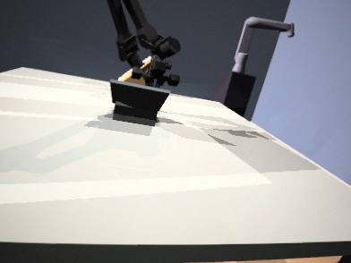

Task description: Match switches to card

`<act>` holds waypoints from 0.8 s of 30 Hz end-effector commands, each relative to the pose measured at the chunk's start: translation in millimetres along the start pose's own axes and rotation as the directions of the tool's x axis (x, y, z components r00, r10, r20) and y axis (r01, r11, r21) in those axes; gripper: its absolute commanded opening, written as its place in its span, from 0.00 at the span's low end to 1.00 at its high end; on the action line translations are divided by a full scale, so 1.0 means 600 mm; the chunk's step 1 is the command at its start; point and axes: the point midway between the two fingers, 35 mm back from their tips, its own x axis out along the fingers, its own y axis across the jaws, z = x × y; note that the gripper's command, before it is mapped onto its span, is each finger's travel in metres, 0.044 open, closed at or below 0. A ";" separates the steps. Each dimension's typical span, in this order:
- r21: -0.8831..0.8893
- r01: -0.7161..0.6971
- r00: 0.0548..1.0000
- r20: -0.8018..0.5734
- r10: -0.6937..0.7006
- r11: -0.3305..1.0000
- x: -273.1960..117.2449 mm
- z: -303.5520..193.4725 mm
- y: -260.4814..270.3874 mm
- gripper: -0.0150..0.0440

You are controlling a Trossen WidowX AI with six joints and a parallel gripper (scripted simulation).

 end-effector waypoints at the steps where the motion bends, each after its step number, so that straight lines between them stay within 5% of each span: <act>1: -0.008 0.004 1.000 -0.003 -0.004 1.000 0.009 -0.002 -0.001 0.25; 24: -0.008 0.005 1.000 -0.003 -0.005 1.000 0.016 -0.002 -0.001 0.25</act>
